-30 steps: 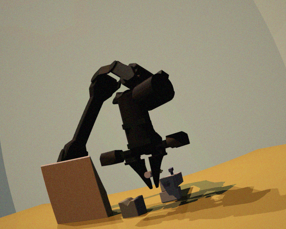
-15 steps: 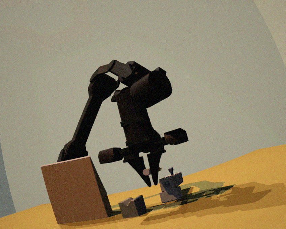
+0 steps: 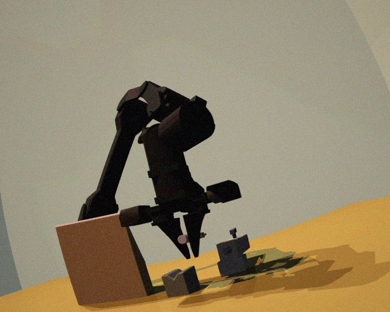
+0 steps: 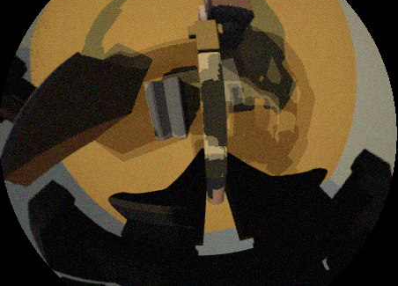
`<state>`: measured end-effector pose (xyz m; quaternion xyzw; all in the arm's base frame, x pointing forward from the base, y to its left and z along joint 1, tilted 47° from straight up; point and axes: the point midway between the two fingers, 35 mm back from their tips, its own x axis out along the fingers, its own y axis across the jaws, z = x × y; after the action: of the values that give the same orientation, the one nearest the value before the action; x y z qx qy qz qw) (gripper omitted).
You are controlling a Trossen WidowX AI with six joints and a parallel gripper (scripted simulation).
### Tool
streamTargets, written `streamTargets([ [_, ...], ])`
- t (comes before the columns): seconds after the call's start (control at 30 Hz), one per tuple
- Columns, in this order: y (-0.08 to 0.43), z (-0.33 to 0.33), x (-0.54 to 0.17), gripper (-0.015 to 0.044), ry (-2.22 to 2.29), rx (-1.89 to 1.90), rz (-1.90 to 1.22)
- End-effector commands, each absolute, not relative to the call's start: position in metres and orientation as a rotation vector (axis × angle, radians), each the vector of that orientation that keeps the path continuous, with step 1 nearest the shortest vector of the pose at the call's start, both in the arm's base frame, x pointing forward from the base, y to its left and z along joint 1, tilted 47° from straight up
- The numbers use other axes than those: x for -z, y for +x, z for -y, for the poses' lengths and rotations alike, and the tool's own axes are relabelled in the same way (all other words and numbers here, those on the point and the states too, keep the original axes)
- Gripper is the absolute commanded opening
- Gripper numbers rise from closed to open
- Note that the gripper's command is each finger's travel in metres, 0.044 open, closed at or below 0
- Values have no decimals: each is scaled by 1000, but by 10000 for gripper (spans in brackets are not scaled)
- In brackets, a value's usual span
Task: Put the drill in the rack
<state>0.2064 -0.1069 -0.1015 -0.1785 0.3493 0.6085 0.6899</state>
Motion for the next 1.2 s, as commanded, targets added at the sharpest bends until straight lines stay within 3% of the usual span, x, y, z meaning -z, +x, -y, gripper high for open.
streamTargets([
  [0.0, 199, 106, 102, 0, -399, -1365, -782],
  [1.17, 162, 88, 118, 0, -398, -1366, -784],
])
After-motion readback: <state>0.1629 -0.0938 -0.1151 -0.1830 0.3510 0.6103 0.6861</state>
